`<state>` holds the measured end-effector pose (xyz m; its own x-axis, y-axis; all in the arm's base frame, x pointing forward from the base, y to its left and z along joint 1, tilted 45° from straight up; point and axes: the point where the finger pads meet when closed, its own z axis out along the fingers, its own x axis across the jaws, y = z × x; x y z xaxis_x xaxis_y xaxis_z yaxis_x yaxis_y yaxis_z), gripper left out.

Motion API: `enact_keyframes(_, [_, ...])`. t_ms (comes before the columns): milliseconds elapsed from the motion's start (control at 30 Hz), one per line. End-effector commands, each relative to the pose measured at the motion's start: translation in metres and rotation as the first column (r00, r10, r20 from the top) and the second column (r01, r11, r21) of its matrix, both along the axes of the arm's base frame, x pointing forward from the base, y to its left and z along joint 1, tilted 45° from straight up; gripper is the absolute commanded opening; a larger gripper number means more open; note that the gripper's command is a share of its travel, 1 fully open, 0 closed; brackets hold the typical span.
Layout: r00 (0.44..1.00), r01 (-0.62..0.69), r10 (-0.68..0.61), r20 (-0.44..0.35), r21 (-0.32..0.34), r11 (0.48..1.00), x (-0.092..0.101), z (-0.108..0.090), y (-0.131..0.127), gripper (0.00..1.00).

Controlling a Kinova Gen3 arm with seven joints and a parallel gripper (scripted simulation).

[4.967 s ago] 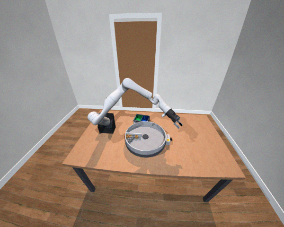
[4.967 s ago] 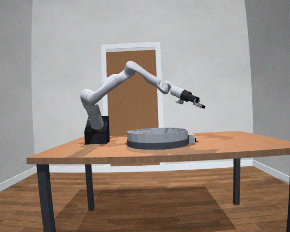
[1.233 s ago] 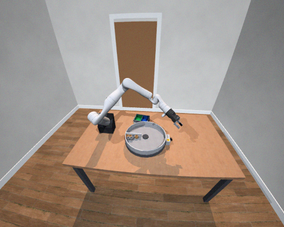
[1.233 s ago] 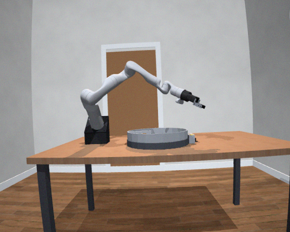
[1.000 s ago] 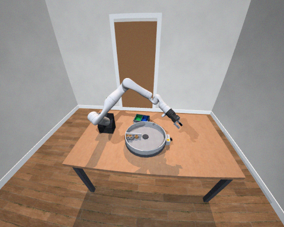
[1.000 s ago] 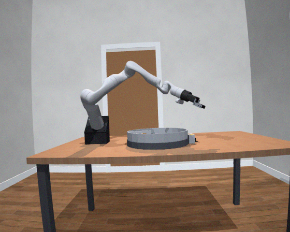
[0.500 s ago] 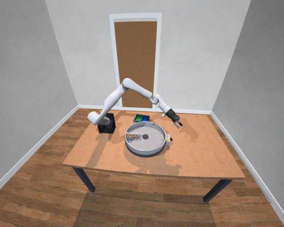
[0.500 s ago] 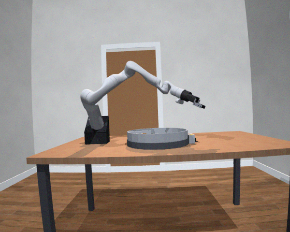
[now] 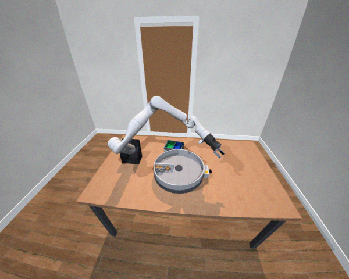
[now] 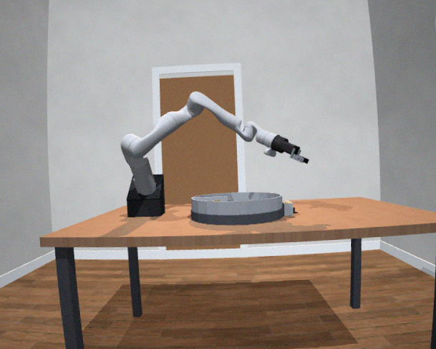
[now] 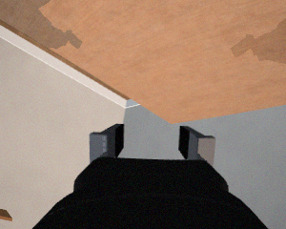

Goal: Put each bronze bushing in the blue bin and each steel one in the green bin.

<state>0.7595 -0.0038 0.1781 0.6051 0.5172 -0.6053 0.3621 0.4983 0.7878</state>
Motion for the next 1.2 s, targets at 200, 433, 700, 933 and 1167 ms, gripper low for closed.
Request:
enact_keyframes(200, [1.0, -0.002, 0.002, 0.002, 0.001, 1.0, 0.0004, 0.0012, 0.0015, 1.0])
enact_keyframes(433, [1.0, -0.002, 0.002, 0.002, 0.001, 1.0, 0.0004, 0.0012, 0.0015, 1.0])
enact_keyframes(700, [1.0, -0.002, 0.002, 0.002, 0.001, 1.0, 0.0004, 0.0012, 0.0015, 1.0])
enact_keyframes(933, [1.0, -0.002, 0.002, 0.002, 0.001, 1.0, 0.0004, 0.0012, 0.0015, 1.0])
enact_keyframes(1167, [1.0, -0.002, 0.002, 0.002, 0.001, 1.0, -0.0083, 0.0003, 0.0074, 1.0])
